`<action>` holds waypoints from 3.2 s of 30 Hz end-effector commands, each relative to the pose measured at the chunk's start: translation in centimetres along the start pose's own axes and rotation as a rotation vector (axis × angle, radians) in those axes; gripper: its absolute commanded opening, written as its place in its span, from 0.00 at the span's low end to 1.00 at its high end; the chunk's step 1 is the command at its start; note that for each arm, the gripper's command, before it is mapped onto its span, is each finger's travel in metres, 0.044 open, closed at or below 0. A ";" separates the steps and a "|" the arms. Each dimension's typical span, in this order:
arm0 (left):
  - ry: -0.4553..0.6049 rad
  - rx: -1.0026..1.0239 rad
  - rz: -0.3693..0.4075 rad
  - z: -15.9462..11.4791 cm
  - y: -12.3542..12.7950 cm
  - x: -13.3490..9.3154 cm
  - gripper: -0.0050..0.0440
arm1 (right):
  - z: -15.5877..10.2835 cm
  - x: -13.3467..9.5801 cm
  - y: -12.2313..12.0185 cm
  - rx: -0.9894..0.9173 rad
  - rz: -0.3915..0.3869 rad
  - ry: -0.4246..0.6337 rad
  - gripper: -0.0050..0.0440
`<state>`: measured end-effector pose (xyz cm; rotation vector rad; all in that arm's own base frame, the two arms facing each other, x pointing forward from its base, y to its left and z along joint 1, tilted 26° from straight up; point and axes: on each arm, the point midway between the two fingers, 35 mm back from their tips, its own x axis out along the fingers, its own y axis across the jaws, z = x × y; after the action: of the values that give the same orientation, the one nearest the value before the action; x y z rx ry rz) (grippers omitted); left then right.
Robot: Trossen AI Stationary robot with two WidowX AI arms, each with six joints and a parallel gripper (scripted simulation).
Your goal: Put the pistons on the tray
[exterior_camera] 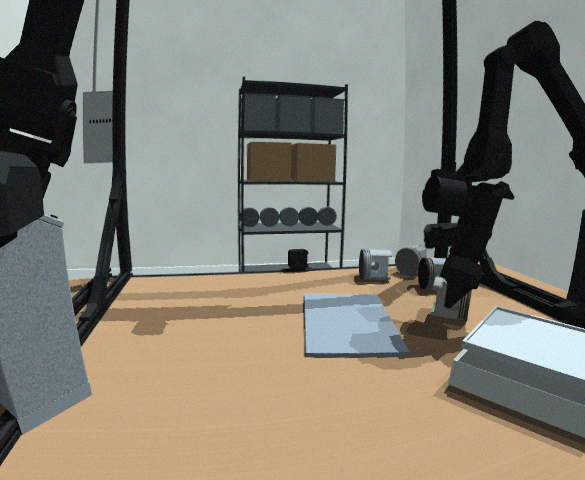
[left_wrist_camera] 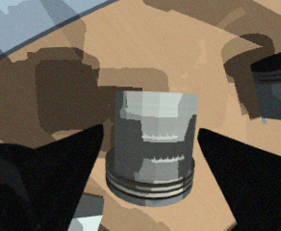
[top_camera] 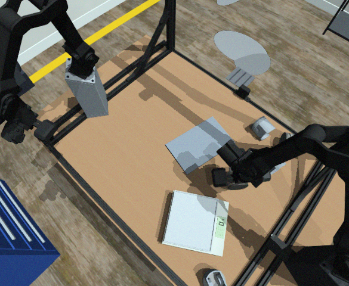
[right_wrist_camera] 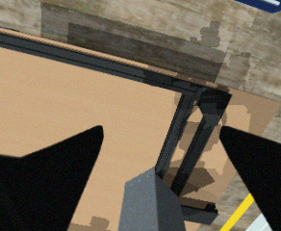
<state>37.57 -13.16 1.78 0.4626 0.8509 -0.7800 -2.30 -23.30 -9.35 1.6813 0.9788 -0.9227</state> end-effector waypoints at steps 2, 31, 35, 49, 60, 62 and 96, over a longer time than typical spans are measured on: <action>0.009 -0.004 -0.004 -0.2 -0.1 1.1 0.87 | 0.0 0.0 0.0 0.000 0.002 0.001 1.00; 0.010 -0.005 -0.004 -0.2 -0.1 1.1 0.43 | 0.0 0.0 0.0 0.000 0.002 0.001 1.00; 0.010 -0.005 -0.004 -0.1 -0.1 0.6 0.43 | 0.0 0.0 0.0 0.000 0.002 0.001 1.00; 0.010 -0.005 -0.004 0.4 -0.4 -1.3 0.43 | 0.0 0.0 0.0 0.000 0.002 0.001 1.00; 0.010 -0.005 -0.004 0.7 -0.6 -2.8 0.43 | 0.0 0.0 0.0 0.000 0.002 0.001 1.00; 0.010 -0.005 -0.004 0.7 -0.6 -3.1 0.43 | 0.0 0.0 0.0 0.000 0.002 0.001 1.00; 0.002 0.000 0.001 1.8 -1.0 -7.1 0.43 | 0.0 0.0 0.0 0.000 0.002 0.001 1.00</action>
<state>34.61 -11.91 7.67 0.4599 0.8760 -0.7784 -2.30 -23.30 -9.34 1.6813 0.9788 -0.9227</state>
